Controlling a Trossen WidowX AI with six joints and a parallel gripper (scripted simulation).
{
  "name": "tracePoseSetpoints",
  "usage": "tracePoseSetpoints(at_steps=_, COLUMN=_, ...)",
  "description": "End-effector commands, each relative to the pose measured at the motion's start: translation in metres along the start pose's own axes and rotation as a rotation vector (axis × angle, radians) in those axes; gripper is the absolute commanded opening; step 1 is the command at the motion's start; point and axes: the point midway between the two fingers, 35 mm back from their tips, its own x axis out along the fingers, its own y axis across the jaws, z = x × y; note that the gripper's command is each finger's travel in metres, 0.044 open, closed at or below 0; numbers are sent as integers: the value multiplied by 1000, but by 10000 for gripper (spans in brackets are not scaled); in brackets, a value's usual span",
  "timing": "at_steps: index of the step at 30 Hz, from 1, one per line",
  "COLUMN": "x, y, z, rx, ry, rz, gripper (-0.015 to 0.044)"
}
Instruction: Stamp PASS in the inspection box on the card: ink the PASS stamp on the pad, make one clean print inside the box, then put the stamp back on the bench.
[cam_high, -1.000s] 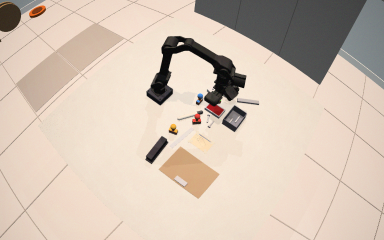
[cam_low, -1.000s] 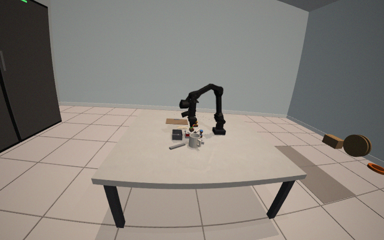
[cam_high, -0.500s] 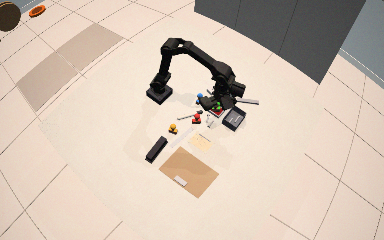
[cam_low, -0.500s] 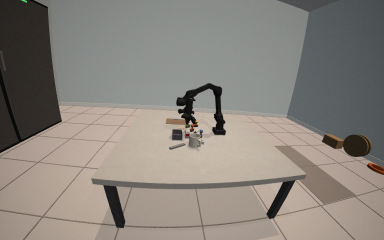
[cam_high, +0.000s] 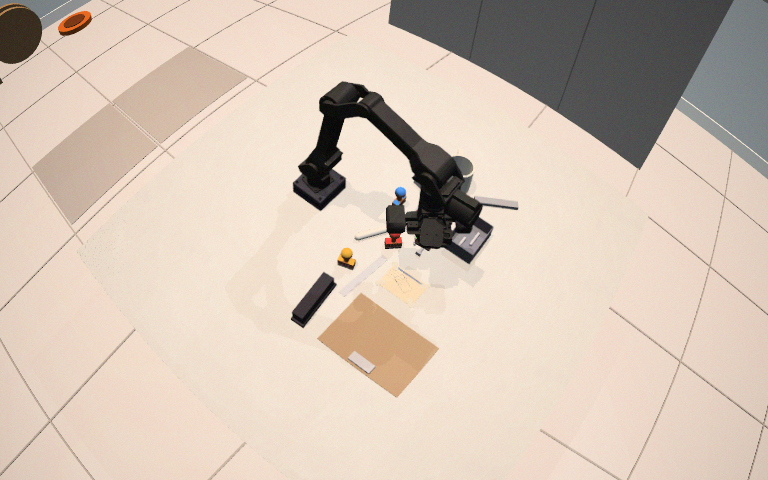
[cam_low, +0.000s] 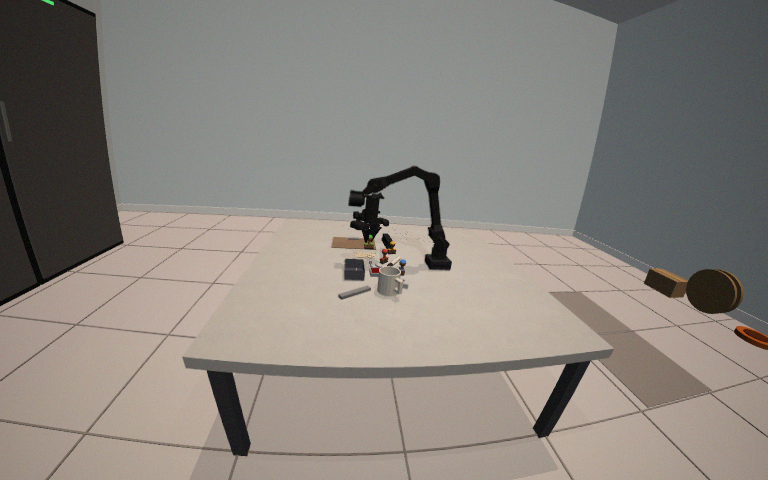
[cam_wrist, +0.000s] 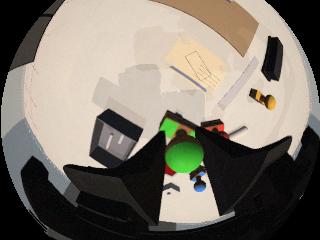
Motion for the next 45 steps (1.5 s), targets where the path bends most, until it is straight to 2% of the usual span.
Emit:
tracePoseSetpoints(at_steps=1, x=-1, y=-10, z=18, rx=135, ry=-9, rz=-1, gripper=0)
tracePoseSetpoints(at_steps=13, x=-4, y=-46, z=65, rx=525, ry=-33, rz=2, gripper=0)
tracePoseSetpoints(at_steps=45, x=15, y=-47, z=67, rx=530, ry=-37, rz=1, gripper=0)
